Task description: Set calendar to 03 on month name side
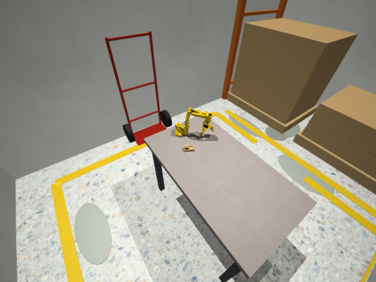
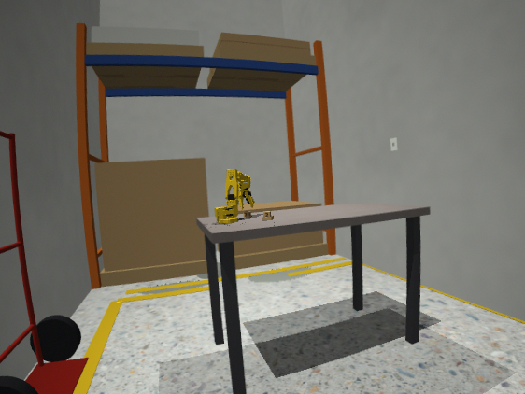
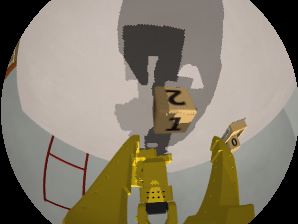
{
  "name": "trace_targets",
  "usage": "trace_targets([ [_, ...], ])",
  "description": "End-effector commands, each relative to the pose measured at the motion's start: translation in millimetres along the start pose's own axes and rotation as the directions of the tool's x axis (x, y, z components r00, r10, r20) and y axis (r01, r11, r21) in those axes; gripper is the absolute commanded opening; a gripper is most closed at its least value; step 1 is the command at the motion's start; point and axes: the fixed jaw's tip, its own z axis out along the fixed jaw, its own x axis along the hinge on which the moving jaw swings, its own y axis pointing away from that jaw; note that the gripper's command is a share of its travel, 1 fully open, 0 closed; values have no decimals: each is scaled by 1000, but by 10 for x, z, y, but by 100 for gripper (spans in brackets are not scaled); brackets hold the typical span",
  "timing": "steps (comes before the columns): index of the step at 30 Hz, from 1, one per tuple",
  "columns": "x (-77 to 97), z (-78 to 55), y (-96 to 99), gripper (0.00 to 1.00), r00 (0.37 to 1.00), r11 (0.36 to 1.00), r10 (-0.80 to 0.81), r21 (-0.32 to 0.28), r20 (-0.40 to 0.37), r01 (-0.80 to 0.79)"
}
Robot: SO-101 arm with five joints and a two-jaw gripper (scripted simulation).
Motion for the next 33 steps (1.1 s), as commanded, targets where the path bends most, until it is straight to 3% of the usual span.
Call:
trace_targets([
  [1, -18, -45, 14, 35, 1000, 1000, 2, -2, 20, -2],
  [33, -90, 210, 23, 35, 998, 1000, -1, 8, -60, 1],
])
